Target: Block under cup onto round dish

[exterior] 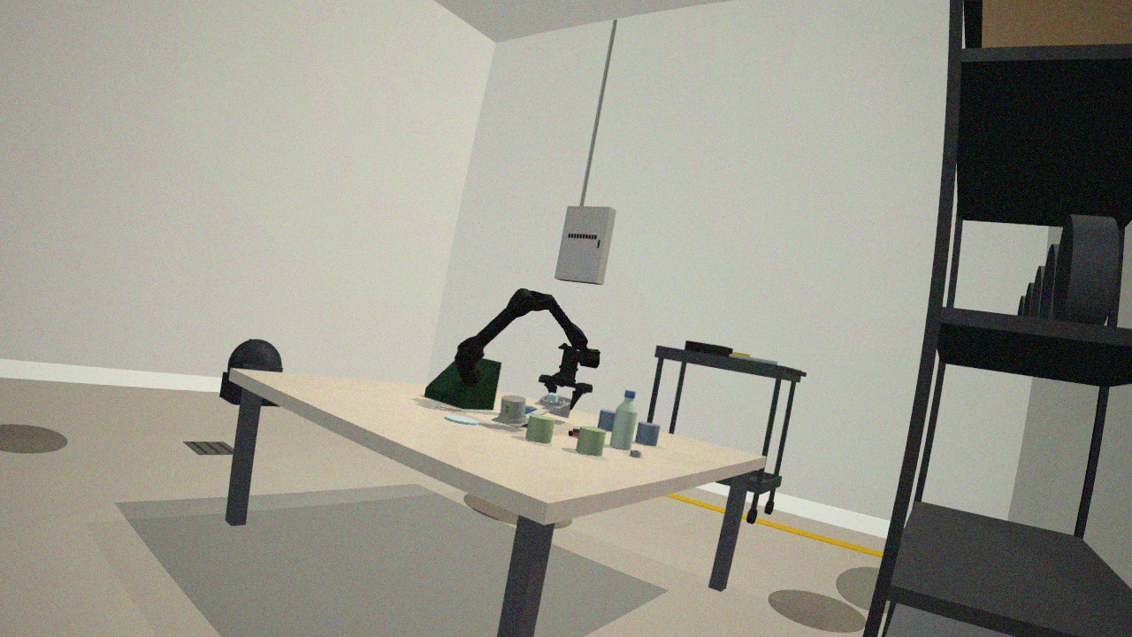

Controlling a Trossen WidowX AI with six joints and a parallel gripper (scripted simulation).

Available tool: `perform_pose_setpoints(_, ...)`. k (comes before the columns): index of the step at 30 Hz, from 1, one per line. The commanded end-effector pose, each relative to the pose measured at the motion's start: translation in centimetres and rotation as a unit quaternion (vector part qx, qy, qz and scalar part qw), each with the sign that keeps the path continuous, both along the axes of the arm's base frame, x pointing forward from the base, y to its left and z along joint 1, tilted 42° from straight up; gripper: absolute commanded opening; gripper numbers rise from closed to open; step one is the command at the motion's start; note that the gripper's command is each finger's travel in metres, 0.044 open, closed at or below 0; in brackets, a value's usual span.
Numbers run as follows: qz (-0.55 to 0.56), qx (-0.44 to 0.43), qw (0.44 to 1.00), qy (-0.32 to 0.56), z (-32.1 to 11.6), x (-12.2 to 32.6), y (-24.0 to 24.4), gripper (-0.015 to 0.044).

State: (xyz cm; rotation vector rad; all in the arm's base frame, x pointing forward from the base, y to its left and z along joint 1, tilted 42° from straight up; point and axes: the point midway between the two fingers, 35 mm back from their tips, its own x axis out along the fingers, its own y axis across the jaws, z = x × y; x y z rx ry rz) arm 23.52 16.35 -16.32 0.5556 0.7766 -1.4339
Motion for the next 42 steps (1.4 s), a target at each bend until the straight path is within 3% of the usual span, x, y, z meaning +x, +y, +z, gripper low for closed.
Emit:
perform_pose_setpoints(1,0.003,0.001,1.000,-0.002,-0.3,0.1,-0.2,0.0000)
perform_pose_setpoints(11,0.003,0.001,1.000,-0.002,-1.6,0.1,-1.3,0.0000)
perform_pose_setpoints(28,0.002,0.001,1.000,-0.001,-0.6,0.1,-0.4,0.0440)
perform_pose_setpoints(33,0.003,0.002,1.000,-0.001,2.8,0.2,2.5,0.0440)
perform_pose_setpoints(39,0.003,0.002,1.000,-0.001,2.9,0.2,2.6,0.0440)
perform_pose_setpoints(42,0.009,0.002,1.000,0.004,4.4,0.9,2.0,0.0361)
